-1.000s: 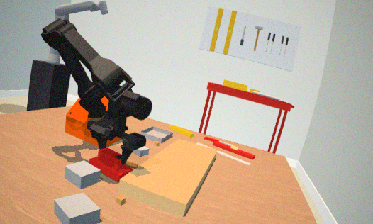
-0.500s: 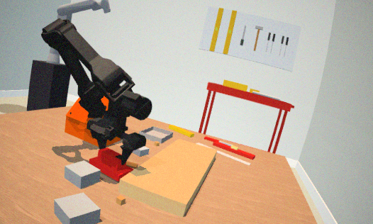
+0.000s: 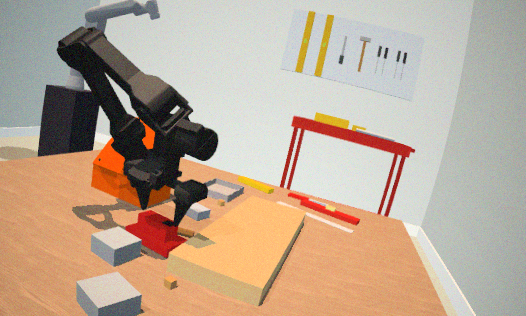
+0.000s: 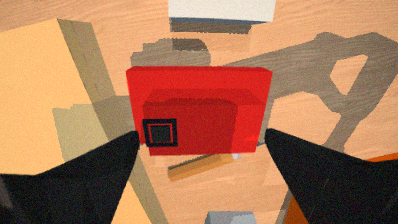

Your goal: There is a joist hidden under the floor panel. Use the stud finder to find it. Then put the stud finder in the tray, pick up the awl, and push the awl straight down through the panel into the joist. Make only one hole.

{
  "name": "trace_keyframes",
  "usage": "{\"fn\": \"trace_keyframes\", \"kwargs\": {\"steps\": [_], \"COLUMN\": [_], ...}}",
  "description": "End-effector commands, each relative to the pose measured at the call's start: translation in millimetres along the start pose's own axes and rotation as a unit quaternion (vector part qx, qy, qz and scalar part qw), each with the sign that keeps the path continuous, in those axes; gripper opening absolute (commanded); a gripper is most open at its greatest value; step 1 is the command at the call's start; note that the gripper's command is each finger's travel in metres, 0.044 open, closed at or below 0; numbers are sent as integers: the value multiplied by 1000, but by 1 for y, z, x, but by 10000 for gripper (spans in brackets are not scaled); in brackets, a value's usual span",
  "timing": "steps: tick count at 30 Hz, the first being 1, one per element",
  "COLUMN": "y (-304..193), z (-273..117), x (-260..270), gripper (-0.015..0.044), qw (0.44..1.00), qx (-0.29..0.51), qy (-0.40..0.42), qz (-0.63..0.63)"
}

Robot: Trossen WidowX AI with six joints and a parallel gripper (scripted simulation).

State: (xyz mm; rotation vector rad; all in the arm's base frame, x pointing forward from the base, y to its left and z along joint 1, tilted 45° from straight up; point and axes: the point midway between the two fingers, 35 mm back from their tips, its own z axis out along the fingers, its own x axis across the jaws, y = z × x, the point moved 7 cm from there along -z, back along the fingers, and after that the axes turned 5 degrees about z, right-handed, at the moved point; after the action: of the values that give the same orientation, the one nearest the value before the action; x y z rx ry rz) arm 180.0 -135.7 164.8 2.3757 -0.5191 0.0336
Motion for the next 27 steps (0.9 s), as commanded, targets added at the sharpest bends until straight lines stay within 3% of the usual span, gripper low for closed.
{"fn": "trace_keyframes", "kwargs": {"steps": [1, 7, 13, 18, 27], "y": [1, 0, -5, -5, -6], "z": [-7, -19, -65, -59, -39], "x": [0, 0, -1, 1, -8], "gripper": [440, 440, 440, 440, 440], "qw": [1000, 1000, 1000, 1000, 947], "qx": [-2, -1, 1, 5, -16], "qy": [2, 1, -1, 5, 60], "qz": [2, 2, -1, -6, -314]}}
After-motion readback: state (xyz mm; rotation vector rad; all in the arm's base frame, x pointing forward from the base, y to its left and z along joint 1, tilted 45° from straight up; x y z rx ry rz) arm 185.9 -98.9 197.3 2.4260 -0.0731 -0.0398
